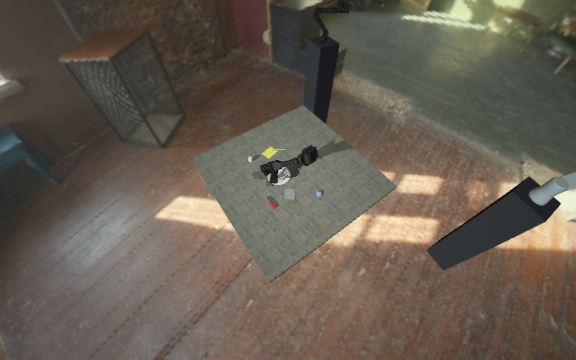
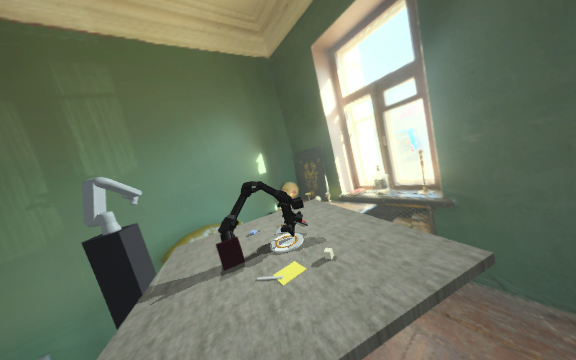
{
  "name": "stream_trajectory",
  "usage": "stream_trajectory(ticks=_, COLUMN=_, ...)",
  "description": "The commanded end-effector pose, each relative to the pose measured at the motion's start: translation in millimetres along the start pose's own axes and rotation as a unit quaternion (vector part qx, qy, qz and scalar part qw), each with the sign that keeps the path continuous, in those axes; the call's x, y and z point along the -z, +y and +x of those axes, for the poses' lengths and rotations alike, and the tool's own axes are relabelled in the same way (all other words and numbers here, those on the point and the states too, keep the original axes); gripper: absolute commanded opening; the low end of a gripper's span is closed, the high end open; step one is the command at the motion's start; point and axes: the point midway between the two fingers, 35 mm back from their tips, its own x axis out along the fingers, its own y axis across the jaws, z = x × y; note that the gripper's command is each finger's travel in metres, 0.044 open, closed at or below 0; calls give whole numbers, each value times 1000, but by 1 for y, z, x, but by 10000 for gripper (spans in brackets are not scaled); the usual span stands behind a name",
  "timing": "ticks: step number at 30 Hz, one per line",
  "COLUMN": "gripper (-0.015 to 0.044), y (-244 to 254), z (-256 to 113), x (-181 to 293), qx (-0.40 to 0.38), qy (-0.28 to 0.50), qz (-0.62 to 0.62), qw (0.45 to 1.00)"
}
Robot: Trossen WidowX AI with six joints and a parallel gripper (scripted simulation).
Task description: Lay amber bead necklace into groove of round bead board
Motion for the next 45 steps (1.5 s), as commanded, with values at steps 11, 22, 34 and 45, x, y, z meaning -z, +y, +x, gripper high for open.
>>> stream_trajectory(ticks=11, gripper=0, y=6, z=-6, x=-2, qx=-2, qy=2, qz=4, qw=1000)
stream_trajectory(ticks=22, gripper=0, y=8, z=2, x=-3, qx=-2, qy=2, qz=4, qw=1000)
stream_trajectory(ticks=34, gripper=289, y=9, z=-1, x=-3, qx=0, qy=0, qz=0, qw=1000)
stream_trajectory(ticks=45, gripper=440, y=8, z=-6, x=-3, qx=-2, qy=2, qz=4, qw=1000)
